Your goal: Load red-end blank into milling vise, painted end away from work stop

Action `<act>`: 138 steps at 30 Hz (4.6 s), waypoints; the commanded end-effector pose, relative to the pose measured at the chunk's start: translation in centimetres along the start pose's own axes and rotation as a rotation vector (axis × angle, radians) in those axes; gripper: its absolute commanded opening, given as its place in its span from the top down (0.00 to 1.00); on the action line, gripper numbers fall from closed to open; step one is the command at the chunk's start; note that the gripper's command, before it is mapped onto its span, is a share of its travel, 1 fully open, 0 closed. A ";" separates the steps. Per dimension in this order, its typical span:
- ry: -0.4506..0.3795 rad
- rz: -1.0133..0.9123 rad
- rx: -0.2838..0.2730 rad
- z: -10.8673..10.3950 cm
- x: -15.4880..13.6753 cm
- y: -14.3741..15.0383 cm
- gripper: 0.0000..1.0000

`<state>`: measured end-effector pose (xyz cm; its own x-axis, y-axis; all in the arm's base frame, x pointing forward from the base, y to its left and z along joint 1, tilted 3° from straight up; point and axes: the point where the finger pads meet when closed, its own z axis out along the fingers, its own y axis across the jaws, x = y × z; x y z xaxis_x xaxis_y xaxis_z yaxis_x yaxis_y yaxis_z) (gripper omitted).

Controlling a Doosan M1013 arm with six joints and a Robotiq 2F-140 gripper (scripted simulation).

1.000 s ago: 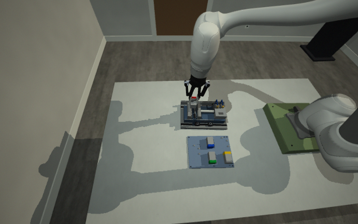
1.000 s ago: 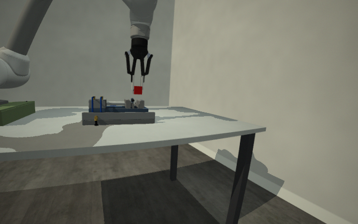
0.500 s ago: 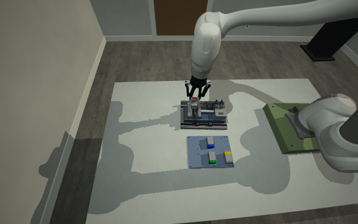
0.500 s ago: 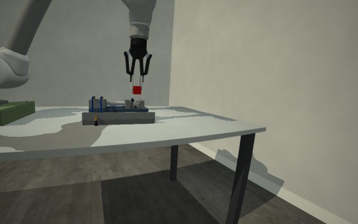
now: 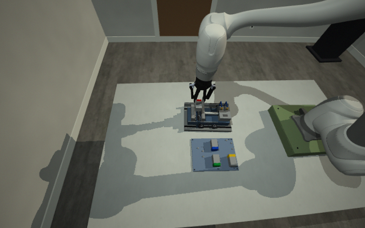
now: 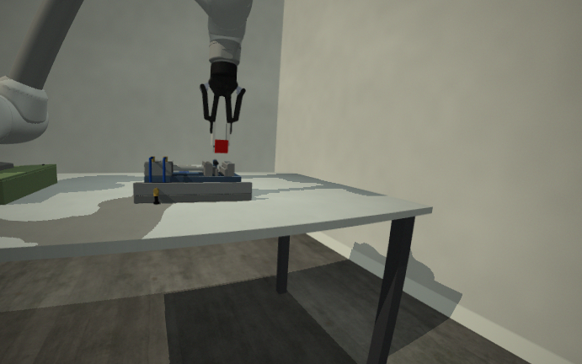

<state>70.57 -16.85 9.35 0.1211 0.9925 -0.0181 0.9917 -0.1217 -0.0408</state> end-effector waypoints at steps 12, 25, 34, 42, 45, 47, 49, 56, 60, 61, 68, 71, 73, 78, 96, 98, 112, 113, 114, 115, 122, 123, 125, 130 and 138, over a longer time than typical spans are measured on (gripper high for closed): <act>0.000 0.000 0.000 0.0 0.2 -0.2 1.00; 0.000 0.000 0.000 0.0 0.3 -0.3 1.00; 0.000 0.000 0.000 0.0 0.4 -0.4 1.00; 0.000 0.000 0.000 0.4 0.4 -0.4 1.00; 0.000 0.000 0.000 1.0 0.4 -0.4 1.00; 0.000 0.000 0.000 1.4 0.5 -0.4 1.00; 0.000 0.000 0.000 1.8 0.5 -0.5 1.00; 0.000 0.000 0.000 3.0 0.5 -0.5 1.00; 0.000 0.000 0.000 2.9 0.5 -0.5 1.00; 0.000 0.000 0.000 2.9 0.5 -0.5 1.00; 0.000 0.000 0.000 2.9 0.5 -0.5 1.00; 0.000 0.000 0.000 2.9 0.5 -0.5 1.00; 0.000 0.000 0.000 2.9 0.5 -0.5 1.00; 0.000 0.000 0.000 2.8 0.5 -0.5 1.00; 0.000 0.000 0.000 2.5 0.5 -0.5 1.00; 0.000 0.000 0.000 2.5 0.5 -0.5 1.00; 0.000 0.000 0.000 2.5 0.5 -0.5 1.00; 0.000 0.000 0.000 2.5 0.5 -0.5 1.00; 0.000 0.000 0.000 2.5 0.5 -0.5 1.00; 0.000 0.000 0.000 2.5 0.5 -0.5 1.00; 0.000 0.000 0.000 2.6 0.5 -0.5 1.00; 0.000 0.000 0.000 2.6 0.5 -0.5 1.00; 0.000 0.000 0.000 2.6 0.5 -0.5 1.00; 0.000 0.000 0.000 2.6 0.5 -0.5 1.00; 0.000 0.000 0.000 2.7 0.5 -0.5 1.00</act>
<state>70.04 -16.33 6.66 0.1211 0.9925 -0.0181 0.9917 -0.1217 -0.0408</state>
